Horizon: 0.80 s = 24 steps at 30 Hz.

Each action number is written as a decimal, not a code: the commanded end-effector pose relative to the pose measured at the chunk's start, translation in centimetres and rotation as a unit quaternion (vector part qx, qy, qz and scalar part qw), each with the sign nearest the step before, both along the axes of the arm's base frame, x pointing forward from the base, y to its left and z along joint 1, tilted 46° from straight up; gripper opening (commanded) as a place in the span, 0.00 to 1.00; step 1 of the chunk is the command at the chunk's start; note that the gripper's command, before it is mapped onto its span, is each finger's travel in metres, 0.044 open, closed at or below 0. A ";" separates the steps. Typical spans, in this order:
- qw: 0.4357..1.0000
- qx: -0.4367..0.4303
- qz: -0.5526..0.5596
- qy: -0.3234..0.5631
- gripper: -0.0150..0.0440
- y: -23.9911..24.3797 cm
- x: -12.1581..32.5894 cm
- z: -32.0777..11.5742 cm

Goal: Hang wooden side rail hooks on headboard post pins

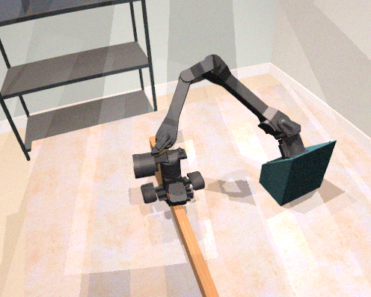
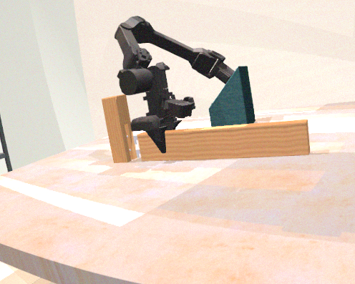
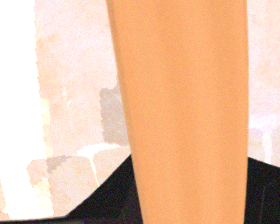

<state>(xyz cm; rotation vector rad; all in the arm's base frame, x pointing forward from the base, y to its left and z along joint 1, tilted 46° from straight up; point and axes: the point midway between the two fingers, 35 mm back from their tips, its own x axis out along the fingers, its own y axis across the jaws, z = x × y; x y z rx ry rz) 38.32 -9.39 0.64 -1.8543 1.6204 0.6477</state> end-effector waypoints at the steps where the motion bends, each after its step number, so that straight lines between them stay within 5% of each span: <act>1: 1.000 0.000 0.000 0.000 0.25 0.0 0.0 0.0; 24: 1.000 0.002 0.002 0.001 0.25 0.2 0.0 0.2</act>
